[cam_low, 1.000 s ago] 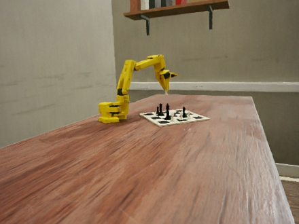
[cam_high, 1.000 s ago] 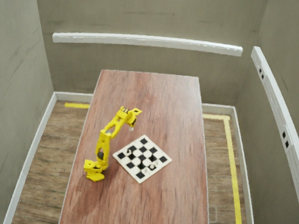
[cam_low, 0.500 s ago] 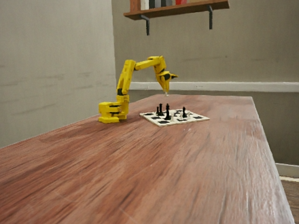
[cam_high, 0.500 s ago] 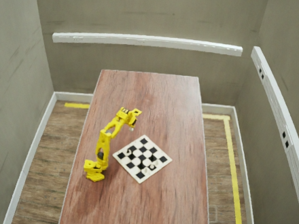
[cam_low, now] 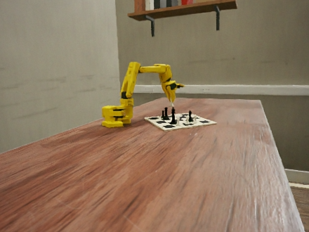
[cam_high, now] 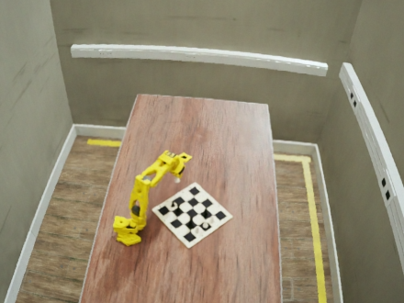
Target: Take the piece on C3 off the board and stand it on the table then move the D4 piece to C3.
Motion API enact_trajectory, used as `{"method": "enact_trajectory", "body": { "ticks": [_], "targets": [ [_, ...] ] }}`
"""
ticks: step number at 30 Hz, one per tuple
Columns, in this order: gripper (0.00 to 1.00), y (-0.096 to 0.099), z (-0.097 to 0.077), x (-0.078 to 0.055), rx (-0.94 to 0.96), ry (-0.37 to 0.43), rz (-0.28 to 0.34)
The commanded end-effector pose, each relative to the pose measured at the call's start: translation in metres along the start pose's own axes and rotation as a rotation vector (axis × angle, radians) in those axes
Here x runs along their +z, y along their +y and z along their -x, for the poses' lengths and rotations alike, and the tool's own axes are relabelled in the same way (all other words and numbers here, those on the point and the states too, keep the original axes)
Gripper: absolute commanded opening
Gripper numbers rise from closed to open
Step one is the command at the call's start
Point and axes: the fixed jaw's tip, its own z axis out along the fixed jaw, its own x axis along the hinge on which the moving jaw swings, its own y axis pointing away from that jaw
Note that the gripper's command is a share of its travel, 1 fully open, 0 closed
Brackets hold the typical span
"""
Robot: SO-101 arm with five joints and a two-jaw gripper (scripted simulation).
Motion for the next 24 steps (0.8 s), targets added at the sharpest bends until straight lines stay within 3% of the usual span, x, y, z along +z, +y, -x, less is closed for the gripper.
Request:
{"method": "enact_trajectory", "body": {
  "ticks": [1,15,24],
  "targets": [
    [0.0,0.002,-0.001,0.005,-0.009,-0.021,0.003],
    [0.0,0.002,-0.006,0.027,-0.009,-0.021,0.003],
    [0.0,0.002,-0.007,0.032,-0.009,-0.021,0.003]
  ]
}}
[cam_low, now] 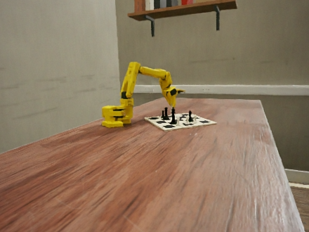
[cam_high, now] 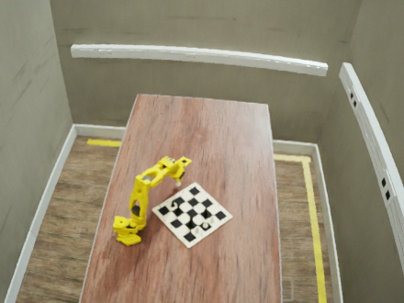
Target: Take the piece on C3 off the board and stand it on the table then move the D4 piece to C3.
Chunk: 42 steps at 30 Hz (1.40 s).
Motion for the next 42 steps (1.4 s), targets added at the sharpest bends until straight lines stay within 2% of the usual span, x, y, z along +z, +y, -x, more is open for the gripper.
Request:
{"method": "enact_trajectory", "body": {
  "ticks": [1,22,29,42],
  "targets": [
    [0.0,0.0022,-0.0053,0.0058,-0.009,0.022,0.003],
    [0.0,0.0024,-0.012,0.0084,-0.01,0.023,0.004],
    [0.0,0.0023,-0.0059,0.0008,-0.01,0.022,0.004],
    [0.0,0.0023,-0.0038,-0.0004,-0.01,0.022,0.004]
  ]
}}
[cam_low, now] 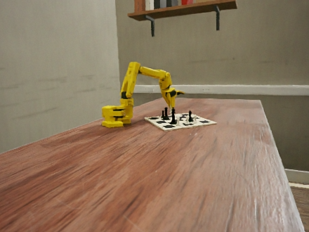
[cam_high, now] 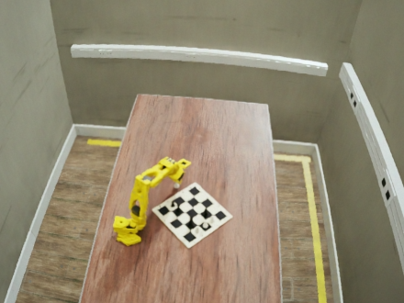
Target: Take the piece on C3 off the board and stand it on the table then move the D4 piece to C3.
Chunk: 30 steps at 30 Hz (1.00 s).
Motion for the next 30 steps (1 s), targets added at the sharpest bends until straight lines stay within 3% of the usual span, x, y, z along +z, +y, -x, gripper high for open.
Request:
{"method": "enact_trajectory", "body": {
  "ticks": [1,30],
  "targets": [
    [0.0,0.002,0.0044,-0.0042,-0.009,-0.014,0.003],
    [0.0,0.002,0.0035,0.0028,-0.009,-0.014,0.003]
  ]
}}
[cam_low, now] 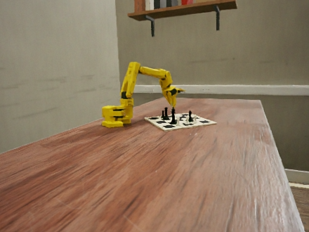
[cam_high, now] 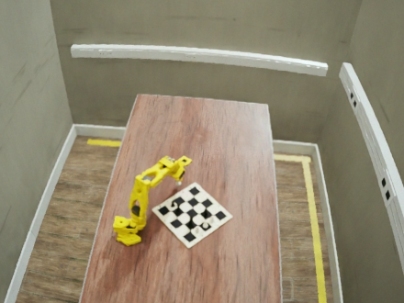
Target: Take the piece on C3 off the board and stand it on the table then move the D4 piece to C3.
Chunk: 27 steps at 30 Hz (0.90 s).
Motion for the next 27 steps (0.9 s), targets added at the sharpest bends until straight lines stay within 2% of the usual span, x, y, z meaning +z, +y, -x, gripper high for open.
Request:
{"method": "enact_trajectory", "body": {
  "ticks": [1,10,17,27],
  "targets": [
    [0.0,0.002,-0.007,0.008,-0.009,0.031,0.003],
    [0.0,0.002,-0.007,0.009,-0.009,0.031,0.003],
    [0.0,0.002,-0.018,0.019,-0.009,0.032,0.004],
    [0.0,0.002,-0.018,0.019,-0.009,0.032,0.003]
  ]
}}
